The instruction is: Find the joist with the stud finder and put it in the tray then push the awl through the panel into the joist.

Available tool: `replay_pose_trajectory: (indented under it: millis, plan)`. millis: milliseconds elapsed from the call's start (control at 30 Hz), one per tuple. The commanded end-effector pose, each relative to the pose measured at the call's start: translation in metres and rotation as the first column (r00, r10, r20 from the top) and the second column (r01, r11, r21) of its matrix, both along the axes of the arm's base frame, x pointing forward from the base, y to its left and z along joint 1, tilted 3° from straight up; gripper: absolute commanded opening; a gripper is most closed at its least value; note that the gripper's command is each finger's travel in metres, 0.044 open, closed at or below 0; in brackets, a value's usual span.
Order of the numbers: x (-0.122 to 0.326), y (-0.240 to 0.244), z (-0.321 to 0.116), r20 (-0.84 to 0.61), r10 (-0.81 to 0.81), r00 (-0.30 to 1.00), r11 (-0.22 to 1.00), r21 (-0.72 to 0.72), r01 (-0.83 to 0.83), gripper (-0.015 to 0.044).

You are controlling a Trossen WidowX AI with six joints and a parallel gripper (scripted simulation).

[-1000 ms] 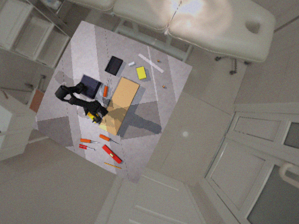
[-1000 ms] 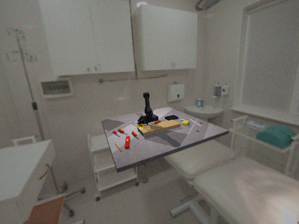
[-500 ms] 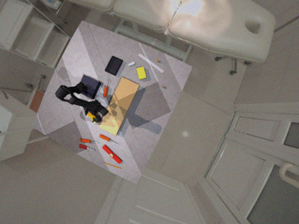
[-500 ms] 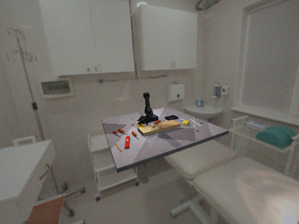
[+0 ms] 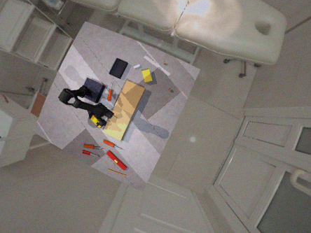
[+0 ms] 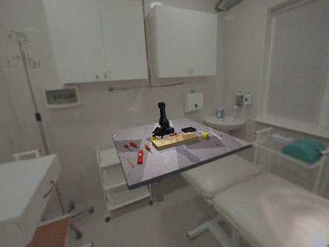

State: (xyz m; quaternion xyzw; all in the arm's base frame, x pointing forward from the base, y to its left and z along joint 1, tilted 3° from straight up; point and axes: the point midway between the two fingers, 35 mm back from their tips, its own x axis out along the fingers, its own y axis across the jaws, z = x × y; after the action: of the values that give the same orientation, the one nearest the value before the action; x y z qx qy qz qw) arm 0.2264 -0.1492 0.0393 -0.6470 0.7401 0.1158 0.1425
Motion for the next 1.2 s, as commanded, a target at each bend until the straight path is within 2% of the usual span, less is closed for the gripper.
replay_pose_trajectory:
  millis: [0, 300, 600, 733, 800, 900, 1000, 1067, 1167]
  plan:
    - [0.002, 0.004, 0.001, 0.008, 0.0, 1.0, 1.0, 0.003, 0.0, 0.044]
    - [0.003, 0.011, 0.007, 0.008, 0.0, 1.0, 1.0, 0.001, 0.0, 0.044]
    - [0.0, 0.011, 0.078, 0.001, 0.0, 1.0, 1.0, 0.0, 0.0, 0.044]
    - [0.001, 0.01, 0.067, 0.019, -0.014, 1.0, 1.0, 0.013, 0.014, 0.044]
    - [-0.009, 0.004, 0.055, 0.128, -0.145, 0.981, 0.984, 0.122, 0.13, 0.044]
    - [-0.023, -0.002, 0.031, 0.322, -0.457, 0.829, 0.862, 0.388, 0.325, 0.044]
    - [-0.025, -0.004, 0.017, 0.408, -0.725, 0.554, 0.66, 0.642, 0.391, 0.044]
    - [-0.02, -0.005, 0.014, 0.398, -0.854, 0.336, 0.507, 0.784, 0.358, 0.044]
    - [-0.007, -0.01, 0.021, 0.289, -0.957, 0.015, 0.286, 0.936, 0.206, 0.044]
